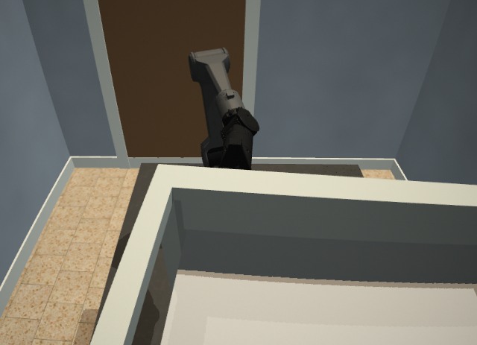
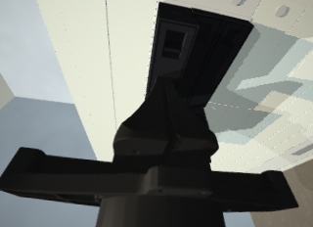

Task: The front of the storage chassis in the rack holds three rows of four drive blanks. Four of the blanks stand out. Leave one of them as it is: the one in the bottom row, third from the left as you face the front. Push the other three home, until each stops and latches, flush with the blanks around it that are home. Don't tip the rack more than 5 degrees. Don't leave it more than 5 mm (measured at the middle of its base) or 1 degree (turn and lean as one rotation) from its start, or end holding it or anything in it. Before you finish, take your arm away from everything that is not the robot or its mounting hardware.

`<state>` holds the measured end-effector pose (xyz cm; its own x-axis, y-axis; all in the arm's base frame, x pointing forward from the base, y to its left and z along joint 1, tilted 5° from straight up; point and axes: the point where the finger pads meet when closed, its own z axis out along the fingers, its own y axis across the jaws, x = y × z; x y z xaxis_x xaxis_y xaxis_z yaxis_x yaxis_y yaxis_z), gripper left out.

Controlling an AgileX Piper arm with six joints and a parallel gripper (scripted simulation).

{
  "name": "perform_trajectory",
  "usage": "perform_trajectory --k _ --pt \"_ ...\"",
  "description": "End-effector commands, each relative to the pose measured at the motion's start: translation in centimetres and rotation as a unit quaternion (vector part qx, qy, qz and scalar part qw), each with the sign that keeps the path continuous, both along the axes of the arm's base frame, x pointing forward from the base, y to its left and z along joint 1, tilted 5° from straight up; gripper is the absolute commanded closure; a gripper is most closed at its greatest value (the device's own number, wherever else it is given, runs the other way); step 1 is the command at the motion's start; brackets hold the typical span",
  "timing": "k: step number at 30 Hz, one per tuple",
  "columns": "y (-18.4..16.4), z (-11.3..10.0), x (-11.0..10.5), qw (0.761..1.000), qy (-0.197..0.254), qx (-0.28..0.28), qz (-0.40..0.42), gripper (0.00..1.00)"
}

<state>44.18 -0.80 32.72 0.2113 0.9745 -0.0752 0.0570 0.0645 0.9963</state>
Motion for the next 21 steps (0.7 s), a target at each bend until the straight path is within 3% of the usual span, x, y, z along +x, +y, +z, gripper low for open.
perform_trajectory --k 1,21 --pt "0.00 0.05 0.11 1.000 0.000 0.000 0.000 1.00" --pt "-0.26 -0.13 1.07 1.000 0.000 0.000 0.000 1.00"
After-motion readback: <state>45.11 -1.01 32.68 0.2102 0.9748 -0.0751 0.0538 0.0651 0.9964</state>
